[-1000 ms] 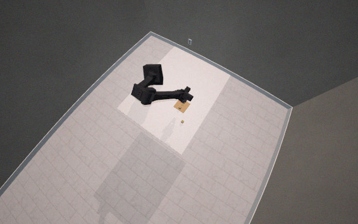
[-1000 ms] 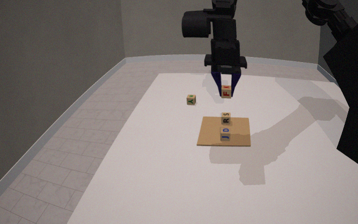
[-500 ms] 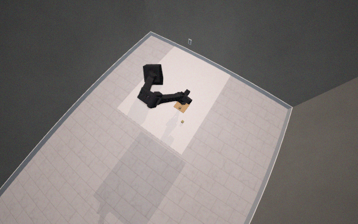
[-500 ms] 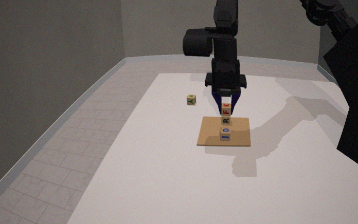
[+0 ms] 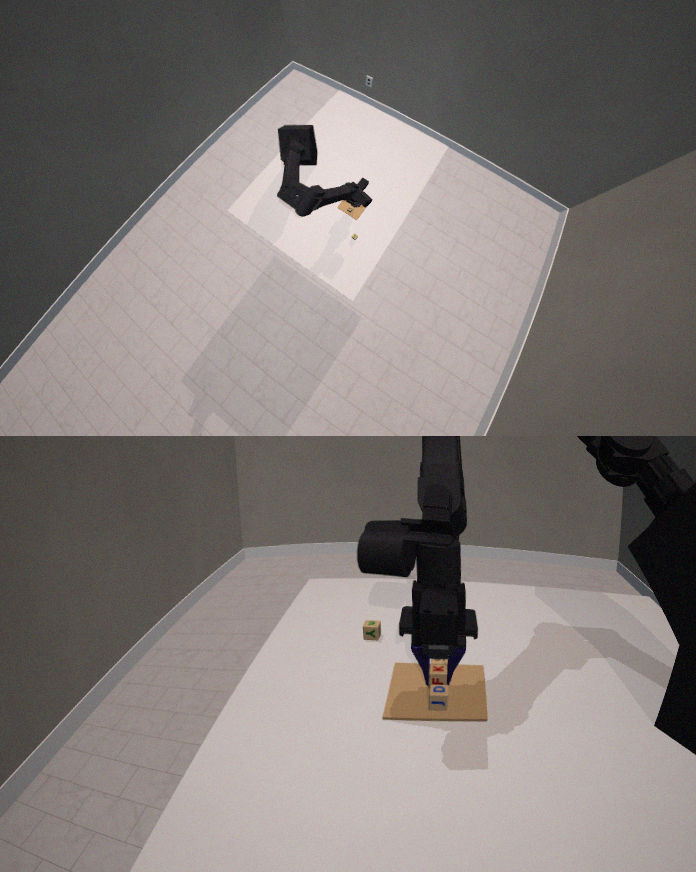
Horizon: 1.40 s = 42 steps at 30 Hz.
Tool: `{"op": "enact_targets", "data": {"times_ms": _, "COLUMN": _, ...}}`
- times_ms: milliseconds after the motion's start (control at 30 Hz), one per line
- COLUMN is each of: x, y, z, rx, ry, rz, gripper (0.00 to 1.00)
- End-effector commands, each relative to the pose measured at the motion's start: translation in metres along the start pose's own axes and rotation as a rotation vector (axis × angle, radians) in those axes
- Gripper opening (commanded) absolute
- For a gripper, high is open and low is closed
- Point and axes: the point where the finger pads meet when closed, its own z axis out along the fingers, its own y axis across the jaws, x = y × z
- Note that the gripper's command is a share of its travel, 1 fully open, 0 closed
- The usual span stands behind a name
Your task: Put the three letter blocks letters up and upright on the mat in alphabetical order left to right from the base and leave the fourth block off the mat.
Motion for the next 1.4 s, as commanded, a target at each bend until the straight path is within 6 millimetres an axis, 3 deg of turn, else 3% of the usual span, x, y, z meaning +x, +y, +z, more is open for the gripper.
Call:
{"op": "enact_targets", "data": {"times_ms": 0, "x": -0.0044, "y": 0.0047, "z": 0.0040, "rx": -0.006, "ry": -0.007, "rz": -0.031, "gripper": 0.20}}
{"op": "enact_targets", "data": {"times_ms": 1367, "x": -0.0118, "y": 0.0054, "z": 0.0002, "rx": -0.001, "ry": -0.011, "rz": -0.048, "gripper": 0.20}}
